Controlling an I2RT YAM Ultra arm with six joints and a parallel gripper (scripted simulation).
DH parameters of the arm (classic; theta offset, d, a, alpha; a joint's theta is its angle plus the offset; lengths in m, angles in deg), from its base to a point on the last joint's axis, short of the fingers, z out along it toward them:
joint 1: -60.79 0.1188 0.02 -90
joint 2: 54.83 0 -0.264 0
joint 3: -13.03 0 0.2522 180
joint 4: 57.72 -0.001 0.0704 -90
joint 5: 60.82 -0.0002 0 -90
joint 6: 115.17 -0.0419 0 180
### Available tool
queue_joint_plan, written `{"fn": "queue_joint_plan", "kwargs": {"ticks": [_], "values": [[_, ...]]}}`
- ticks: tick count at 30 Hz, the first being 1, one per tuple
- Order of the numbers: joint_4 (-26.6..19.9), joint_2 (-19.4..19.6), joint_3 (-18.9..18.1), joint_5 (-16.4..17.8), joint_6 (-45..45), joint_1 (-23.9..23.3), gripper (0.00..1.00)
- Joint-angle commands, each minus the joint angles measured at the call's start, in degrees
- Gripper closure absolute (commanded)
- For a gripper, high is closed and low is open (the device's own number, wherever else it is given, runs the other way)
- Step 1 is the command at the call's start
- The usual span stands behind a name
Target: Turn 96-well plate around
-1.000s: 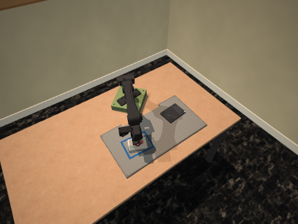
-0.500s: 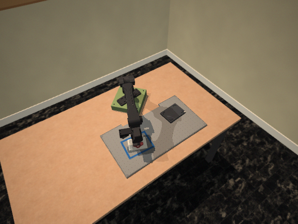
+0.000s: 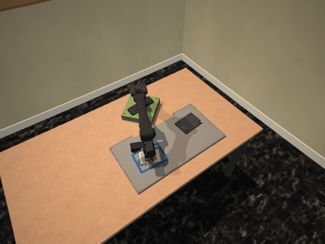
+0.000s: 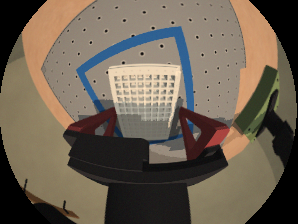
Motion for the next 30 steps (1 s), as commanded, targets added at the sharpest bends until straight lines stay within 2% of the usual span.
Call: {"fn": "queue_joint_plan", "kwargs": {"ticks": [1, 18, 19, 30], "values": [[1.42, -0.27, 0.02, -0.02, 0.06, -0.04, 0.00], [2.12, 0.10, 0.34, -0.02, 0.07, -0.06, 0.00], [2.12, 0.10, 0.34, -0.02, 0.07, -0.06, 1.00], [2.12, 0.10, 0.34, -0.02, 0.07, -0.06, 1.00]]}}
